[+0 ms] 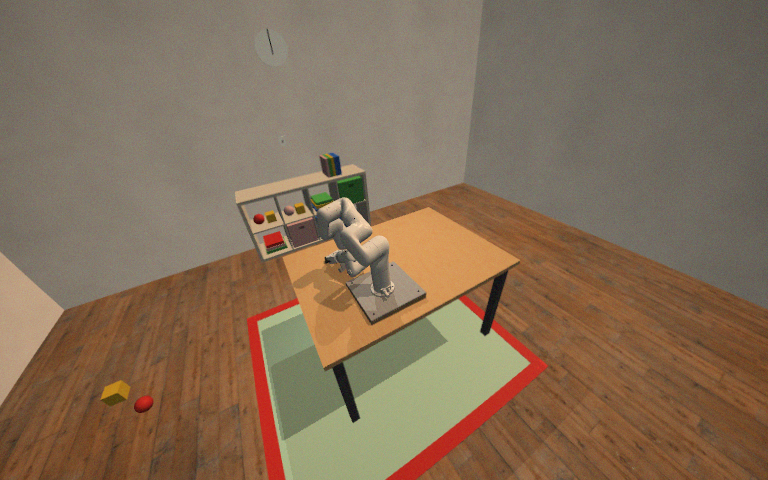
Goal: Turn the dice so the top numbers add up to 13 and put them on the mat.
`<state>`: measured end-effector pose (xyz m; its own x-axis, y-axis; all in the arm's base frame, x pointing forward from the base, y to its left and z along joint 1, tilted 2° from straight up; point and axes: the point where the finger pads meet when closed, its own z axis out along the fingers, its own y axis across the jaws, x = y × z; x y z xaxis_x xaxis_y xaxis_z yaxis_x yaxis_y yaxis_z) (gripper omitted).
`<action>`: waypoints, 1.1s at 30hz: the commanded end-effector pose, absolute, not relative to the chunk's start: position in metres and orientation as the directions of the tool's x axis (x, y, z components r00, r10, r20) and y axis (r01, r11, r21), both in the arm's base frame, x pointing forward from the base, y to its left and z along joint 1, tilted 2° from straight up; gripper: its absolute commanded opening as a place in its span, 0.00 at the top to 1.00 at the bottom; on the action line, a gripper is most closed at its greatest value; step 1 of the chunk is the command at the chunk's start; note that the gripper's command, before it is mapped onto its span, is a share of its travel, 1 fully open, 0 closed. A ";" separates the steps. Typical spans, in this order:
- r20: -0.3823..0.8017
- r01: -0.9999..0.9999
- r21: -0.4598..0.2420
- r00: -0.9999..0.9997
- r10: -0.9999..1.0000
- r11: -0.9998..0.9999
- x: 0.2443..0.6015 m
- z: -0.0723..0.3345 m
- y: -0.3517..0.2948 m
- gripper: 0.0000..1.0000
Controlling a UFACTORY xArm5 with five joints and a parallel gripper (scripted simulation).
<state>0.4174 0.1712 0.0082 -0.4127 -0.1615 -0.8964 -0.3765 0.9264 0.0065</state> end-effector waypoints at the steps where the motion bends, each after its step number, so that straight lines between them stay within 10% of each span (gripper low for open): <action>1: -0.897 -0.377 0.007 -0.411 -0.161 0.926 0.418 0.009 0.171 0.73; 33: -0.897 -0.377 0.007 -0.411 -0.161 0.926 0.418 0.009 0.171 0.53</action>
